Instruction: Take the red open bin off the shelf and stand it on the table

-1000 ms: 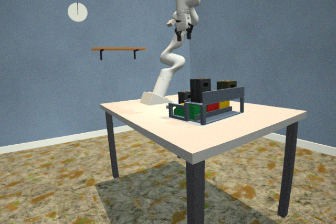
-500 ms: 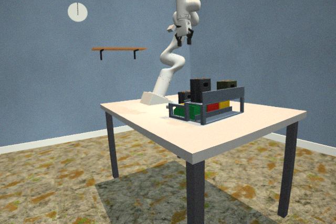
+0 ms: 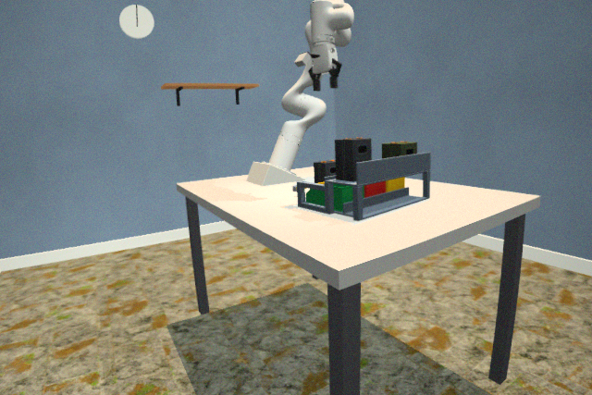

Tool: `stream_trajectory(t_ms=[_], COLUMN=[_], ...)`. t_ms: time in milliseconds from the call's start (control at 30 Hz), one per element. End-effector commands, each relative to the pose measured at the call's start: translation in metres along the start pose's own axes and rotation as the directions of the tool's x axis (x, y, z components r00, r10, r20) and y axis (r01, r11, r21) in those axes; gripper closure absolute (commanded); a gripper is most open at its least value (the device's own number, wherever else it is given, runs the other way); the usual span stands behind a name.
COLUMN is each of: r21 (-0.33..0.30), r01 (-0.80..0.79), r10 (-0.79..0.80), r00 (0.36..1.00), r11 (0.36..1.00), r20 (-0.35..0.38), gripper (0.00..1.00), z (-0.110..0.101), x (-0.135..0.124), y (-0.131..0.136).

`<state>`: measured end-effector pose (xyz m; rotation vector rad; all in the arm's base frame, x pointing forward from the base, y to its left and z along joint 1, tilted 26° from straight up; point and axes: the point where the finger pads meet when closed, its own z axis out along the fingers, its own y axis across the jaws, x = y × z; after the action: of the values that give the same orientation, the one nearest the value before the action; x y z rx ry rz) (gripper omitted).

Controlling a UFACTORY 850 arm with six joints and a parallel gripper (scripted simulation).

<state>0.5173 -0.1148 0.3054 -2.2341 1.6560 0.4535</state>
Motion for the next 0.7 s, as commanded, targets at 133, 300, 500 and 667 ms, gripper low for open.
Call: stream_trajectory(t_ms=[133, 300, 500, 667], r21=[0.0, 0.0, 0.0, 0.0], r01=[0.0, 0.0, 0.0, 0.0], r10=[0.0, 0.0, 0.0, 0.0], r00=[1.0, 1.0, 1.0, 1.0], r11=[1.0, 1.0, 1.0, 1.0], r20=[0.0, 0.0, 0.0, 0.0], gripper=[0.0, 0.0, 0.0, 0.0], z=[0.039, 0.039, 0.069, 0.089], x=[0.0, 0.0, 0.0, 0.0], y=[0.0, 0.0, 0.0, 0.0])
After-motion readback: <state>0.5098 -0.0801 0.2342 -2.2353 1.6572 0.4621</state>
